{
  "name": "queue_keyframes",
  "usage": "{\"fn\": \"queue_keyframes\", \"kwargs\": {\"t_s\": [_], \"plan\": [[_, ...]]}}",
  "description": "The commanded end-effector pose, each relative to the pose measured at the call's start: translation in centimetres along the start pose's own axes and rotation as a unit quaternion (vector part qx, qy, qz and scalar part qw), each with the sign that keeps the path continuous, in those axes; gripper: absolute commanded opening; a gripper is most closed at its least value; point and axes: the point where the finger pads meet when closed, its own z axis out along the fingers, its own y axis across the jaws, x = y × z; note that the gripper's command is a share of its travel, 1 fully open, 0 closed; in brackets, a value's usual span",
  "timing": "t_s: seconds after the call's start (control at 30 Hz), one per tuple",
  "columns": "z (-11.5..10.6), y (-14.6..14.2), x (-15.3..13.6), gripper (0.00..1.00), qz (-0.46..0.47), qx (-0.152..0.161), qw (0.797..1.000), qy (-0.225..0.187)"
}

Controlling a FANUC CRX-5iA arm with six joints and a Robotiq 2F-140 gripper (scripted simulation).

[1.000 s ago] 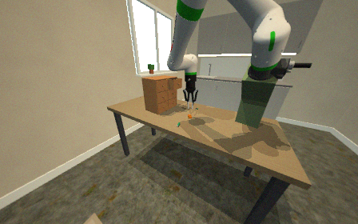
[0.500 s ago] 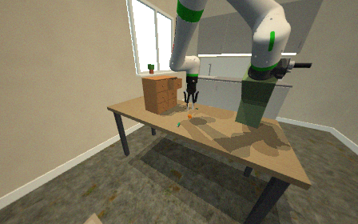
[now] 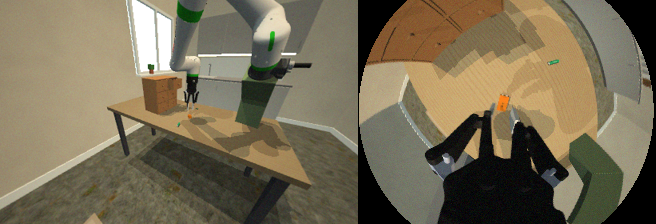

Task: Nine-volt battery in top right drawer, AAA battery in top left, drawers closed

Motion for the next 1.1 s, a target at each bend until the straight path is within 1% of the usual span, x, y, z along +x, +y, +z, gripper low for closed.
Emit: {"fn": "queue_keyframes", "kwargs": {"t_s": [0.0, 0.17, 0.23, 0.7, 1.07], "plan": [[0.3, 0.0, 0.0, 0.26, 0.0, 0.0, 1.0, 0.0], [1.2, 0.0, 0.0, 0.26, 0.0, 0.0, 1.0, 0.0], [1.2, 0.0, 0.0, 0.26, 0.0, 0.0, 1.0, 0.0], [4.6, 0.0, 0.0, 0.26, 0.0, 0.0, 1.0, 0.0], [5.1, 0.0, 0.0, 0.26, 0.0, 0.0, 1.0, 0.0]]}}
